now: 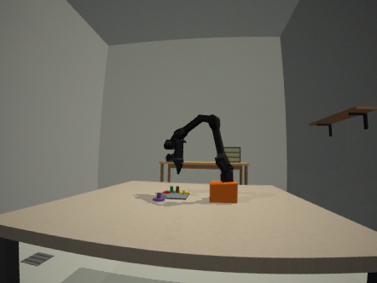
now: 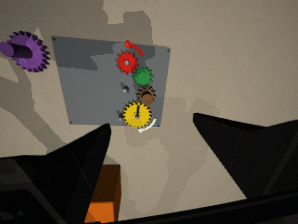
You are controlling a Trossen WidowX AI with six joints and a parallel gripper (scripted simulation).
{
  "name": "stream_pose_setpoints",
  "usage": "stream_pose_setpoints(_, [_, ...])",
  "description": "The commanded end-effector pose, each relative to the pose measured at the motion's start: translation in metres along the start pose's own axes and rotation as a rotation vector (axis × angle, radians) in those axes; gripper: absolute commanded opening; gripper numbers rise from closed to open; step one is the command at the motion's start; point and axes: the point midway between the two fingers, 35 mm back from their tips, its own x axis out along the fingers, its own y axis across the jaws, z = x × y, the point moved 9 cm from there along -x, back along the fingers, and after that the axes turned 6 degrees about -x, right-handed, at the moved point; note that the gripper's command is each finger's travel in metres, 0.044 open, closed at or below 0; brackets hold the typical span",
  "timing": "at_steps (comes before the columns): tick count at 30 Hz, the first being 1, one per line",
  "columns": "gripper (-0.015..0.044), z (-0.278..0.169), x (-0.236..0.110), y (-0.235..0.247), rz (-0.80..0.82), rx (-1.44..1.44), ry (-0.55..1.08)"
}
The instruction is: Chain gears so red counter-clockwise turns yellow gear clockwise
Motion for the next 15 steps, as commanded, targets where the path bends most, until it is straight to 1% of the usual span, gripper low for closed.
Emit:
stream_pose_setpoints(1, [0.044,-0.0003,0.0003,0.0002,0.003,0.005,0.002])
stream_pose_setpoints(13, [0.044,-0.0003,0.0003,0.0002,0.003,0.005,0.002])
stream_pose_setpoints(15, [0.044,0.0057,-0.0005,0.0087,0.005,0.006,0.002])
